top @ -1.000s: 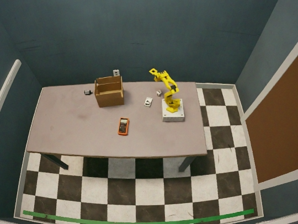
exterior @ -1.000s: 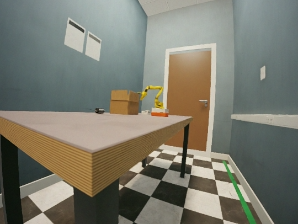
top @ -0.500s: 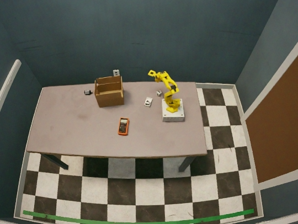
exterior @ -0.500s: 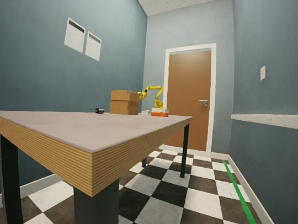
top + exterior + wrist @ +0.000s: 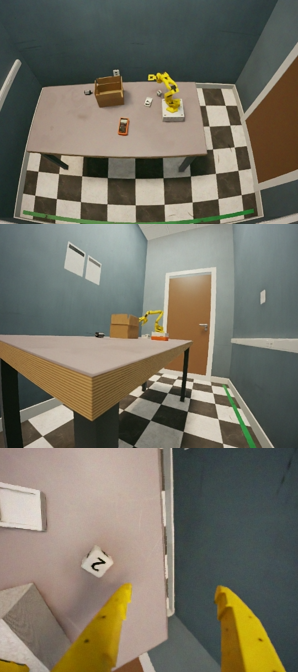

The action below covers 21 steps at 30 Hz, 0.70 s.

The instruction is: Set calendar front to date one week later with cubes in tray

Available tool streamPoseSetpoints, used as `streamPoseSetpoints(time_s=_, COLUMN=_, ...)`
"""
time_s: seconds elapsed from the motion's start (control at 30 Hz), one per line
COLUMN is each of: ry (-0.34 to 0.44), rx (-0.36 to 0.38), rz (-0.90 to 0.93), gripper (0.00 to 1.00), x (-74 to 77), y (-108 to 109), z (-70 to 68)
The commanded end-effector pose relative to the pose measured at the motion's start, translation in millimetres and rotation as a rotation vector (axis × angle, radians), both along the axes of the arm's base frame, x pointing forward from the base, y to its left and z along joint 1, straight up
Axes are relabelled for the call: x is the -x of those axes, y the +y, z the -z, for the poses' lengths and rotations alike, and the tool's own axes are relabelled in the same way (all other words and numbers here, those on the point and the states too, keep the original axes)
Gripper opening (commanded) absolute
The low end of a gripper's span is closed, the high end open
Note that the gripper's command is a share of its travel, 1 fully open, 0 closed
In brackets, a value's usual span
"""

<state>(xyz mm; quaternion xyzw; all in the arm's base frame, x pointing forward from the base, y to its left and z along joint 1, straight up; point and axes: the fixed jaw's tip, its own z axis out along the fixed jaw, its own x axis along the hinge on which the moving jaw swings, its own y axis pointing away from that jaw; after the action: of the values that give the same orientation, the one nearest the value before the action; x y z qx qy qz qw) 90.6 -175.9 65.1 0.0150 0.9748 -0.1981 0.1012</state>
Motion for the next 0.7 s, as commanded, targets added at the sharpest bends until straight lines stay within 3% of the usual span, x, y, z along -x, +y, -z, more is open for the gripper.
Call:
streamPoseSetpoints(time_s=0.0, ry=0.059, rx=0.042, rz=-0.135, gripper=0.35, x=4.4, y=0.4, z=3.4)
streamPoseSetpoints(time_s=0.67, ry=0.257, rx=0.134, rz=-0.556, gripper=0.35, x=13.6, y=-0.5, z=12.8)
